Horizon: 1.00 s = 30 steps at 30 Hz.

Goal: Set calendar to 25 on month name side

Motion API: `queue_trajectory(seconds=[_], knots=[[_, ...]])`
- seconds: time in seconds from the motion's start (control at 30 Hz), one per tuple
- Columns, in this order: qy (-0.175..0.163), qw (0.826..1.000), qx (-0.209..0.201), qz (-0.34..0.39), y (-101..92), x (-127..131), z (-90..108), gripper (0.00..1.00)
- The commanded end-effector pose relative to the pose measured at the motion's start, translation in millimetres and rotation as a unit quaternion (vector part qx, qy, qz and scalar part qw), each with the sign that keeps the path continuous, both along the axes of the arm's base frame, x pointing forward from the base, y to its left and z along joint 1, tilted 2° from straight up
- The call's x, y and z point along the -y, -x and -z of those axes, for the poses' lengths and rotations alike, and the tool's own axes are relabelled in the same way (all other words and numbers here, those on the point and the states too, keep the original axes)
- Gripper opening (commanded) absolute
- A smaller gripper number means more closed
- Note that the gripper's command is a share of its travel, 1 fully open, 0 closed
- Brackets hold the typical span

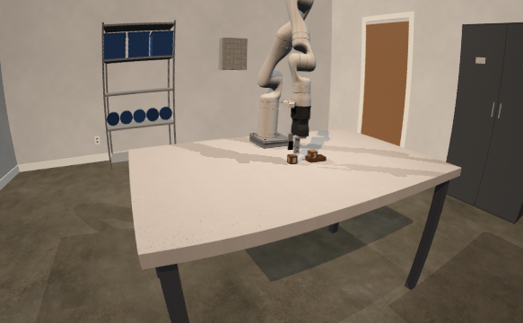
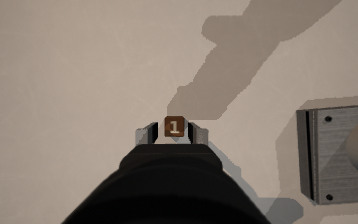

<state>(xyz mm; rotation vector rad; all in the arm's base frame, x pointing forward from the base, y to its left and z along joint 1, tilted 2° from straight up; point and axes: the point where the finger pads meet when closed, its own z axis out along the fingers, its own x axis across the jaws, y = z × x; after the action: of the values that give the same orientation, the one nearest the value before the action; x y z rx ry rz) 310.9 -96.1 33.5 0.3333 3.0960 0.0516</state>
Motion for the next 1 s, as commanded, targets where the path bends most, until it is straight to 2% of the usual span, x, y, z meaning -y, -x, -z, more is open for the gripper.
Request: queue_trajectory(seconds=[0.0, 0.97], knots=[[0.0, 1.0, -0.003, 0.002, 2.0, 0.9, 3.9, 0.9], [0.0, 1.0, -0.003, 0.002, 1.9, 0.8, 8.1, 0.9]])
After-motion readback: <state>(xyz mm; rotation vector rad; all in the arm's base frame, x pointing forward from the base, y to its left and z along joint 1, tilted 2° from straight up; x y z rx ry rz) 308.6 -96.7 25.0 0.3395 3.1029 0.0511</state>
